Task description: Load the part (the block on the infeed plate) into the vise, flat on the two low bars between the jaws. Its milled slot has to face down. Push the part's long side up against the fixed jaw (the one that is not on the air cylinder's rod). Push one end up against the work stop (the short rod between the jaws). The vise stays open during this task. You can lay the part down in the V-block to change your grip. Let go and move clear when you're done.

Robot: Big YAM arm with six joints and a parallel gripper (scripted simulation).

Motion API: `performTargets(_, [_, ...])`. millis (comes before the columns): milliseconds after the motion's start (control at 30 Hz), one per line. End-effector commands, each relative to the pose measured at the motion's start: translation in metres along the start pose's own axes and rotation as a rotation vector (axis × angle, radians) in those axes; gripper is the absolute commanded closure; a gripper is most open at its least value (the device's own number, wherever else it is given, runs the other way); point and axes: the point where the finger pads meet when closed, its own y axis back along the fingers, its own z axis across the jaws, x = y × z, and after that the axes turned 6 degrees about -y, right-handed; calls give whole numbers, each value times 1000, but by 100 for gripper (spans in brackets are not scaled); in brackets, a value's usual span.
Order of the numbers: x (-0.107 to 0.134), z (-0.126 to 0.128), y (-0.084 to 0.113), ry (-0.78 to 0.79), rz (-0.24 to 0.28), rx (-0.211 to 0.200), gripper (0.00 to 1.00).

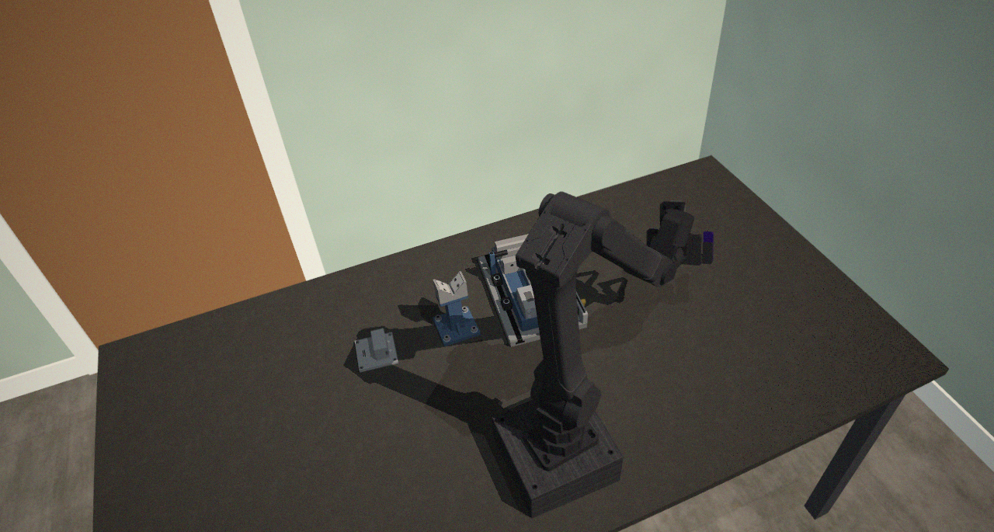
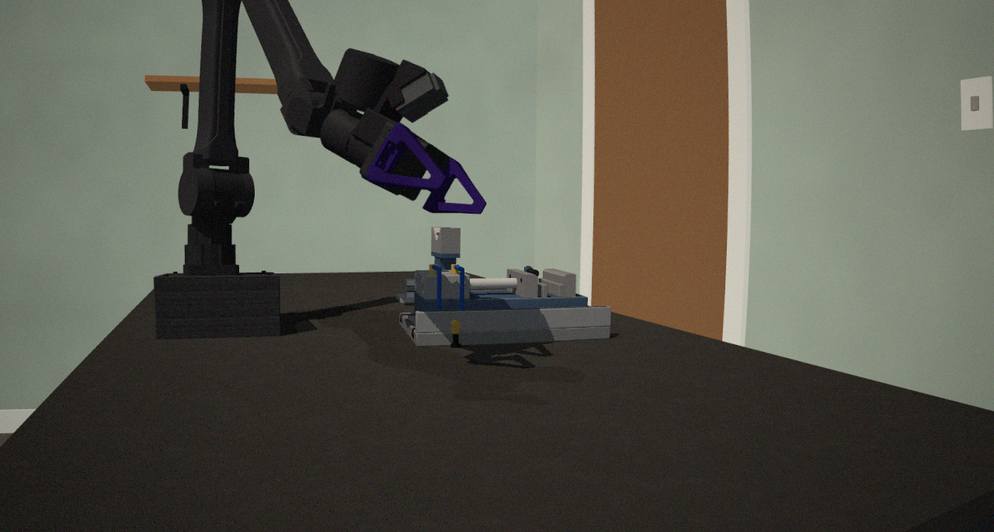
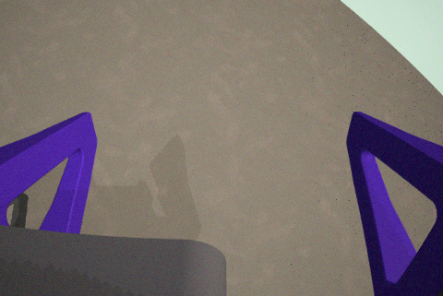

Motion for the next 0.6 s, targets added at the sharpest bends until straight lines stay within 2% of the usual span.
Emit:
performTargets(0, [-5,-1,0,1,-10,2,0])
performTargets(533, [-5,-1,0,1,-10,2,0])
performTargets(567, [-48,-10,-2,15,-92,18,0])
